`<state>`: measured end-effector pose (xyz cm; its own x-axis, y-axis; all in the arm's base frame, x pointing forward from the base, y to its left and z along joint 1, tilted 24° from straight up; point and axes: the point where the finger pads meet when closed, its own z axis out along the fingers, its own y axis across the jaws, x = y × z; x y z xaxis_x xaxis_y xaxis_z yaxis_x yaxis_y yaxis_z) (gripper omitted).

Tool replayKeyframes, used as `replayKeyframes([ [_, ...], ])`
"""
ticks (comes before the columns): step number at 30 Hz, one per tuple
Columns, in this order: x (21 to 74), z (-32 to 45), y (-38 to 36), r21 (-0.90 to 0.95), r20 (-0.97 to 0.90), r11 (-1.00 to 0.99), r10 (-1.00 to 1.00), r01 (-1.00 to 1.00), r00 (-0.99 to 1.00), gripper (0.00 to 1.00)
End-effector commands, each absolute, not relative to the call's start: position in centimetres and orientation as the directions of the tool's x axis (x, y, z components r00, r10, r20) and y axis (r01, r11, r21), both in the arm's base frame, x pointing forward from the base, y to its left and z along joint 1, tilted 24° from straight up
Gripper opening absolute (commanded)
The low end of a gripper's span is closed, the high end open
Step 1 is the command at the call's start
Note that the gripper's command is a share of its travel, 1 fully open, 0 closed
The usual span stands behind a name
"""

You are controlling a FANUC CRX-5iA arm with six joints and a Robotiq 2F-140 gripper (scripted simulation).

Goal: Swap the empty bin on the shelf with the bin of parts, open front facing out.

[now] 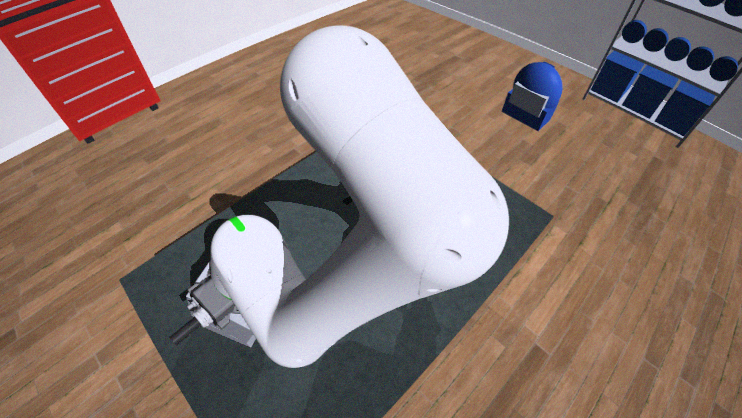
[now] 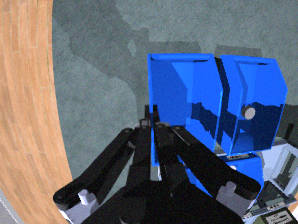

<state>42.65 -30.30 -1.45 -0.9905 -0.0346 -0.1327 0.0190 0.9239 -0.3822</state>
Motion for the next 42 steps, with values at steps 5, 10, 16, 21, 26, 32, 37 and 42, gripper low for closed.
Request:
replayKeyframes([
  [5, 42.76, -1.72, -30.43, -0.383, -0.134, 0.924, -0.035, 0.019, -0.99, 0.1],
  [10, 42.79, -1.9, -30.5, -0.383, -0.134, 0.924, -0.035, 0.019, -0.99, 0.1],
  [16, 42.8, -2.02, -30.55, -0.383, -0.134, 0.924, -0.035, 0.019, -0.99, 0.1],
  [21, 42.8, -2.02, -30.55, -0.383, -0.134, 0.924, -0.035, 0.019, -0.99, 0.1],
  [26, 42.8, -2.02, -30.55, -0.383, -0.134, 0.924, -0.035, 0.019, -0.99, 0.1],
  [32, 42.8, -2.02, -30.55, -0.383, -0.134, 0.924, -0.035, 0.019, -0.99, 0.24],
  [37, 42.8, -2.02, -30.55, -0.383, -0.134, 0.924, -0.035, 0.019, -0.99, 0.24],
  [42, 42.8, -2.02, -30.55, -0.383, -0.134, 0.924, -0.035, 0.019, -0.99, 0.24],
])
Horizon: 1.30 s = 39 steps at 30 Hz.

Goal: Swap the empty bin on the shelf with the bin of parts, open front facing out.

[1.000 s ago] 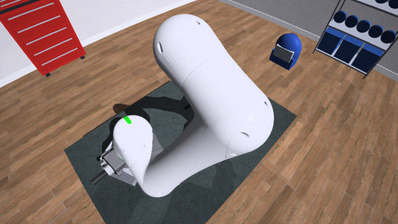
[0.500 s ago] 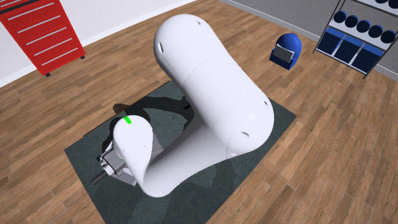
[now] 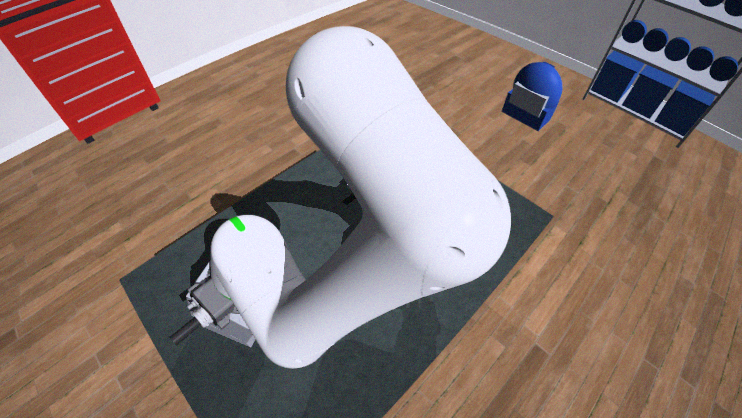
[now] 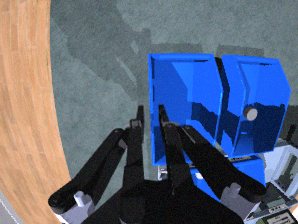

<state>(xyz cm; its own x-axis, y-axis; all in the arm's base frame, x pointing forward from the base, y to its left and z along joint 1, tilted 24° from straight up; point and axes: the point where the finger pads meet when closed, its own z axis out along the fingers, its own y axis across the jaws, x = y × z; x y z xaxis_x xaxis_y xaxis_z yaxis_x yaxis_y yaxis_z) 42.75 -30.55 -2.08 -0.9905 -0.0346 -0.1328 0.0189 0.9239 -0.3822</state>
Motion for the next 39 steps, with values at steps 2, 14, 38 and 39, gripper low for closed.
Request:
replayKeyframes([
  [2, 42.8, -2.02, -30.55, -0.383, -0.134, 0.924, -0.035, 0.019, -0.99, 0.24],
  [14, 42.8, -2.02, -30.55, -0.383, -0.134, 0.924, -0.035, 0.019, -0.99, 0.24],
  [38, 42.73, -1.54, -30.35, -0.383, -0.134, 0.924, -0.035, 0.019, -0.99, 0.24],
  [39, 42.72, -1.47, -30.32, -0.383, -0.134, 0.924, -0.035, 0.019, -0.99, 0.24],
])
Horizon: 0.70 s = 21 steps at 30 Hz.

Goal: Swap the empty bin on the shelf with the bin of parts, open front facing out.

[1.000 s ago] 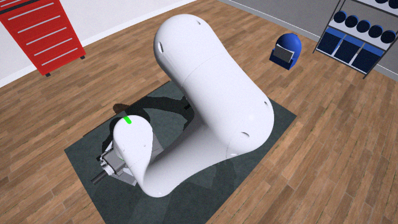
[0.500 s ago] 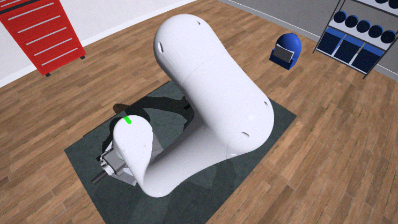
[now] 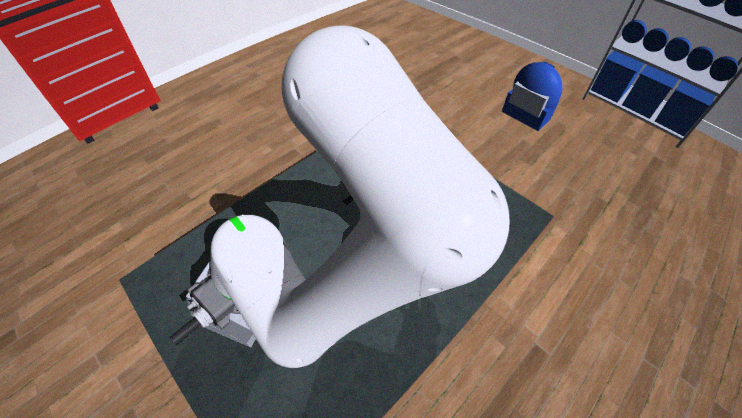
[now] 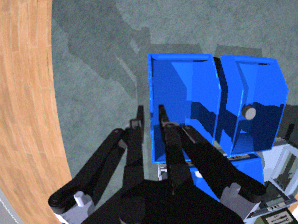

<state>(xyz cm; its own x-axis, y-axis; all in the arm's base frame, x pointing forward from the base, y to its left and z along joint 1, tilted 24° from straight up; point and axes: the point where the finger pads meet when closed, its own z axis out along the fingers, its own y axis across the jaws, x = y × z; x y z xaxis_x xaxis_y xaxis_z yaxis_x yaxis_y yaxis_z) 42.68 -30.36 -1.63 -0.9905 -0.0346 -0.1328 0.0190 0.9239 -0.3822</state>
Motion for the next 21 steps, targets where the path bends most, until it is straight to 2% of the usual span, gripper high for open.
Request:
replayKeyframes([
  [1, 42.7, -1.4, -30.3, -0.383, -0.134, 0.924, -0.035, 0.019, -0.99, 0.24],
  [21, 42.4, 0.7, -29.4, -0.383, -0.134, 0.924, -0.035, 0.019, -0.99, 0.24],
])
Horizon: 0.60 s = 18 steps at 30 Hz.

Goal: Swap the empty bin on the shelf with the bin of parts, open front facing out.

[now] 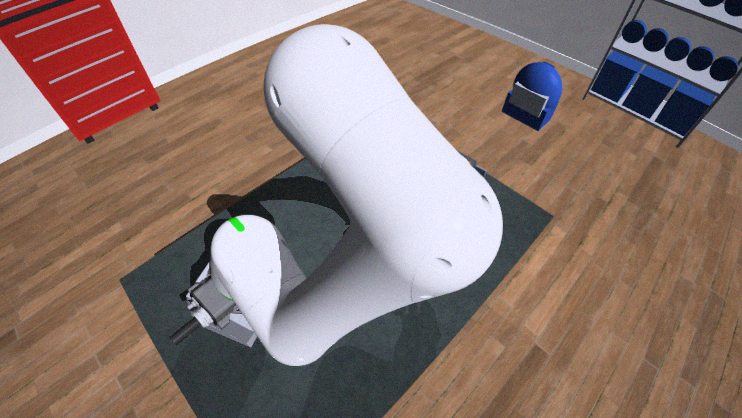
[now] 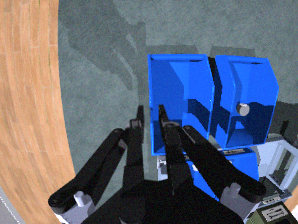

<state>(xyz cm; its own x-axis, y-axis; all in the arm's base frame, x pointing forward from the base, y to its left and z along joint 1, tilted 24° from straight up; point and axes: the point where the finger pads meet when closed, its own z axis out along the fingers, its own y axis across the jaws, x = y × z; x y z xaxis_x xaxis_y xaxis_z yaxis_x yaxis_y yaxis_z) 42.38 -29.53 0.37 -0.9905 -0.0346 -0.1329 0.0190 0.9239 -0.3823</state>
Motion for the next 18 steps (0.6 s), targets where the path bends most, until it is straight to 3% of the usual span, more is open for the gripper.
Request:
replayKeyframes([
  [1, 42.4, 0.8, -29.4, -0.383, -0.134, 0.924, -0.035, 0.019, -0.99, 0.24],
  [18, 42.0, 3.3, -28.3, -0.383, -0.134, 0.924, -0.035, 0.019, -0.99, 0.24],
])
